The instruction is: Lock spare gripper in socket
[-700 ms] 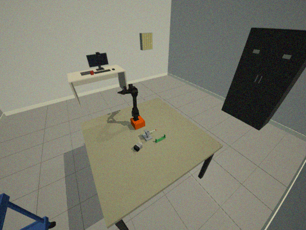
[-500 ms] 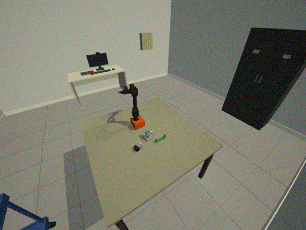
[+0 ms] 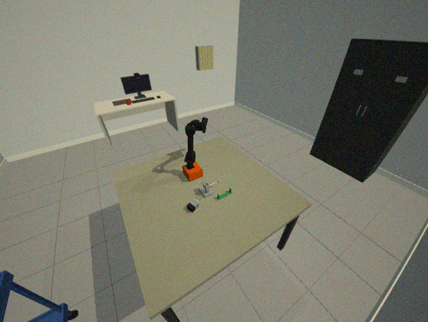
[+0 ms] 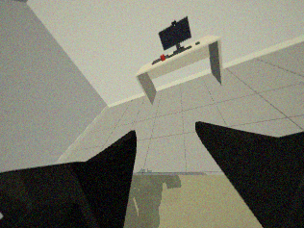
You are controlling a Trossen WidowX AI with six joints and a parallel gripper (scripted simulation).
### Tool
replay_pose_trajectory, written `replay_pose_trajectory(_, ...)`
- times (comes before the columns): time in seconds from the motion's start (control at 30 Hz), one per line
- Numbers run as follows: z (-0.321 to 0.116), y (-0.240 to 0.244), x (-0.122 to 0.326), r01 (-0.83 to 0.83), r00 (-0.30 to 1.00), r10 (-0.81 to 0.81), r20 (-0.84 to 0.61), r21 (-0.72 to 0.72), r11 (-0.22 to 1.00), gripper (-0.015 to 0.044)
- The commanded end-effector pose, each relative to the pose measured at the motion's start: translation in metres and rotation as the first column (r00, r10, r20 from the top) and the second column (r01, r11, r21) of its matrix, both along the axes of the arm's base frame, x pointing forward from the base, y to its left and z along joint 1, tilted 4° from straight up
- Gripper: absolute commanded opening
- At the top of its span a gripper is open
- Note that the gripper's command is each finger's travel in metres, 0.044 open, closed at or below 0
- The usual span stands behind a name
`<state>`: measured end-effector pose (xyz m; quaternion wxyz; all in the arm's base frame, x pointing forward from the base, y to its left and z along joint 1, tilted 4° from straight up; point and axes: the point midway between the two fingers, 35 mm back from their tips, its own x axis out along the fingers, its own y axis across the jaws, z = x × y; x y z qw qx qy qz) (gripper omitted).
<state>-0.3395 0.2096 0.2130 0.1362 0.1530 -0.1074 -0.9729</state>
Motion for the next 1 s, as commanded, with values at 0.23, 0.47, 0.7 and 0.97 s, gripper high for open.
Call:
replay_pose_trajectory(0.23, -0.025, 0.133, 0.13, 0.46, 0.857, -0.486, 0.17, 0.174, 0.871, 0.03)
replay_pose_trajectory(0.47, -0.042, 0.173, 0.246, 0.646, 0.642, -0.706, 0.3, 0.284, 0.708, 0.03)
replay_pose_trajectory(0.7, -0.058, 0.17, 0.368, 0.745, 0.381, -0.815, 0.437, 0.377, 0.55, 0.03)
replay_pose_trajectory(0.97, -0.071, 0.116, 0.492, 0.794, 0.091, -0.799, 0.594, 0.441, 0.418, 0.03)
